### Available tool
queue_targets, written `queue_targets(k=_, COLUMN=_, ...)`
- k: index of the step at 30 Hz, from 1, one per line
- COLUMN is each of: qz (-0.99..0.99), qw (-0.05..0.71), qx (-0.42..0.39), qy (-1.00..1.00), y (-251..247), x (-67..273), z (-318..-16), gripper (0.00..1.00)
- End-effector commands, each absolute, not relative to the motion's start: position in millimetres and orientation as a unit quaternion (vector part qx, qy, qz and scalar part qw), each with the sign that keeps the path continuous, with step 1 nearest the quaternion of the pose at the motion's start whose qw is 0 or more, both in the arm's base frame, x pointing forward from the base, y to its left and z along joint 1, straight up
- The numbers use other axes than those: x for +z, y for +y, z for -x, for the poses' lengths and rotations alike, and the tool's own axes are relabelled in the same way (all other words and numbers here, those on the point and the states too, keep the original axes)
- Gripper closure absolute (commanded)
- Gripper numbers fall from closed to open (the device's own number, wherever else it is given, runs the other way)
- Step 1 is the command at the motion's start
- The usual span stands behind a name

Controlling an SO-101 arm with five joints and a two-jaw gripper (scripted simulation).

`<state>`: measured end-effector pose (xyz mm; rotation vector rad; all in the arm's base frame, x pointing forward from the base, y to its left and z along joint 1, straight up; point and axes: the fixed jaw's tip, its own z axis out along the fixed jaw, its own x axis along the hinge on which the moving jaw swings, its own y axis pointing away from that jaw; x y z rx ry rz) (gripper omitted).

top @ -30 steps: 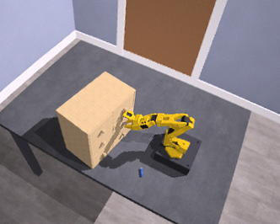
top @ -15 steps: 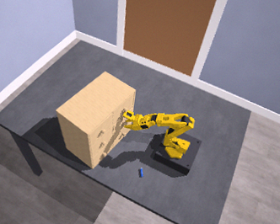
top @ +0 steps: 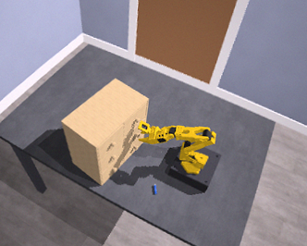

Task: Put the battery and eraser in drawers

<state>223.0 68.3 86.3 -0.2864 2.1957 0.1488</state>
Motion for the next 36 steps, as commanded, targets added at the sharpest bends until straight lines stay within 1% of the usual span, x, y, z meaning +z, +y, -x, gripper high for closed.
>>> queue_targets(k=1, qz=0.132, qw=0.442, qx=0.063, qy=0.885, y=70.4, x=85.7, z=-209.3, gripper=0.79)
queue_targets(k=14, qz=0.159, qw=0.447, qx=0.07, qy=0.877, y=73.1, x=81.7, z=-186.9, gripper=0.79)
queue_targets(k=24, qz=0.159, qw=0.447, qx=0.07, qy=0.877, y=73.1, x=81.7, z=-186.9, gripper=0.79)
queue_targets(k=36, qz=0.168, qw=0.54, qx=0.116, qy=0.816, y=81.4, x=138.1, z=-165.6, gripper=0.79)
